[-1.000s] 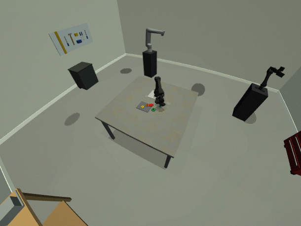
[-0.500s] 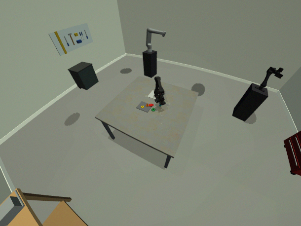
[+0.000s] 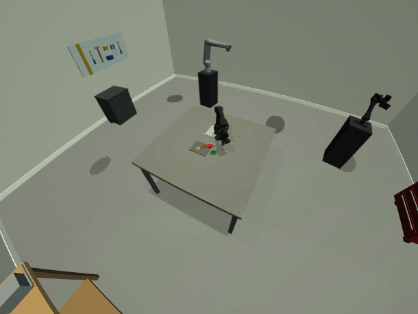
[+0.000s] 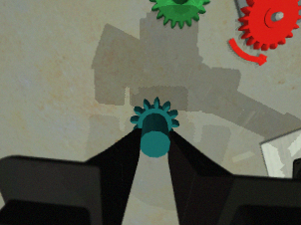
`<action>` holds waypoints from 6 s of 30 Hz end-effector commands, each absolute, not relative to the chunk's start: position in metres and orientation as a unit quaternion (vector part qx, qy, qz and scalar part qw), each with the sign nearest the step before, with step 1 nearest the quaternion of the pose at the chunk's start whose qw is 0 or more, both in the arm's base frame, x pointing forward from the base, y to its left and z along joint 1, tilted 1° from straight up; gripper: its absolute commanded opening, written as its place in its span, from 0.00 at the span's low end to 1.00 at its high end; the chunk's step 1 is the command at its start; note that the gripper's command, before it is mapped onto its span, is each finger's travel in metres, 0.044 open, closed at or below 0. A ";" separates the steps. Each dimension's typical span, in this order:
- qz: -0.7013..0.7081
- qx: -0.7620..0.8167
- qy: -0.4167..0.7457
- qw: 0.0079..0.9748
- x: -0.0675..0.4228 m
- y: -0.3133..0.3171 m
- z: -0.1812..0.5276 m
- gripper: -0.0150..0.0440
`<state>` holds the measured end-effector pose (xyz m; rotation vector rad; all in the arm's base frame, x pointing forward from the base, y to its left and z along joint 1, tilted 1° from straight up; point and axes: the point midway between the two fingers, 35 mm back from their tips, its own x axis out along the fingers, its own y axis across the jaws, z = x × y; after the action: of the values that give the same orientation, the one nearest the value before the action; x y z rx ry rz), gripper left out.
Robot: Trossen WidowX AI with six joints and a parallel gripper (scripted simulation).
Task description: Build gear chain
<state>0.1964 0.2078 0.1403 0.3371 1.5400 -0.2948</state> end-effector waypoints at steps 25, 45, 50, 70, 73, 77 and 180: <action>-0.132 0.153 0.690 0.696 0.190 0.202 0.197 0.25; -0.133 0.152 0.689 0.696 0.212 0.187 0.197 0.25; -0.134 0.154 0.687 0.697 0.221 0.180 0.193 0.25; -0.140 0.157 0.684 0.698 0.253 0.150 0.178 0.25; -0.142 0.158 0.684 0.697 0.257 0.144 0.175 0.25; -0.147 0.162 0.685 0.695 0.262 0.137 0.172 0.25; 0.007 0.000 0.699 0.715 0.324 0.009 0.110 0.25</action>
<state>0.3244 0.0093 0.1148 0.0514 1.5449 -0.0365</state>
